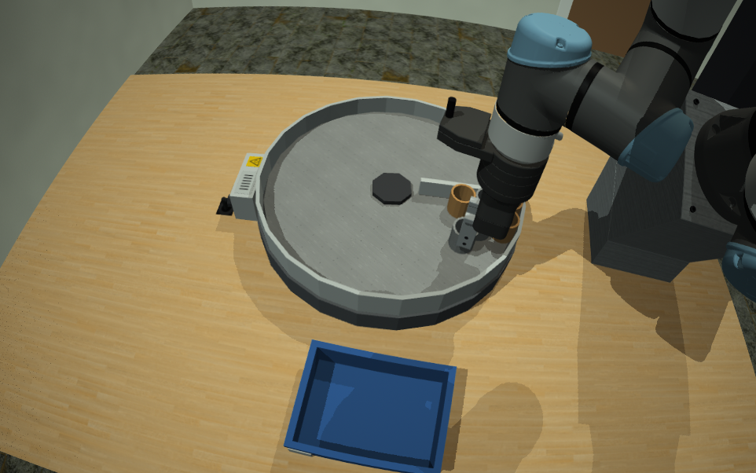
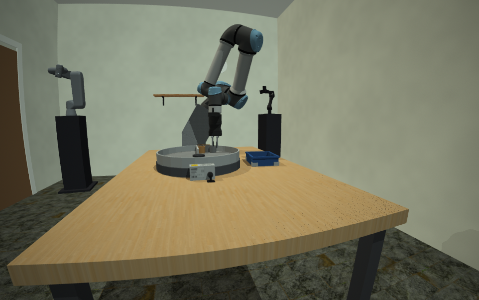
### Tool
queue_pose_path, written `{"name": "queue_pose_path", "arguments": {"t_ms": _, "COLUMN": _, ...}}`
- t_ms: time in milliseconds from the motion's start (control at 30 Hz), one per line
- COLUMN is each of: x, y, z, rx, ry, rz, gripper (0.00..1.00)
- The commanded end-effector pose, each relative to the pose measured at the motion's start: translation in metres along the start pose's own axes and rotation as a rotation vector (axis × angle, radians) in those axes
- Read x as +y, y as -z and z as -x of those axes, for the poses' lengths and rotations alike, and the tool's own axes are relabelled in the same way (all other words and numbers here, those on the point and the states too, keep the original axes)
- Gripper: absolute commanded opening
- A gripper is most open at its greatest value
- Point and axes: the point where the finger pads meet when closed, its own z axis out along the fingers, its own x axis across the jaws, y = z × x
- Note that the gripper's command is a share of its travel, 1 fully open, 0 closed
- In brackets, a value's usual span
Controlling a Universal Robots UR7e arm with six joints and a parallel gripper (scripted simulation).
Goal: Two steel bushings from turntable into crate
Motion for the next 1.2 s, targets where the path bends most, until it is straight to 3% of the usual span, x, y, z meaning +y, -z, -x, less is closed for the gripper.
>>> {"name": "queue_pose_path", "arguments": {"t_ms": 0, "x": -0.0008, "y": -0.0037, "z": -0.0001, "rx": 0.0, "ry": 0.001, "rz": -0.001, "gripper": 0.45}}
{"name": "queue_pose_path", "arguments": {"t_ms": 1167, "x": -0.0043, "y": -0.011, "z": 0.0033, "rx": 0.001, "ry": 0.003, "rz": -0.006, "gripper": 0.45}}
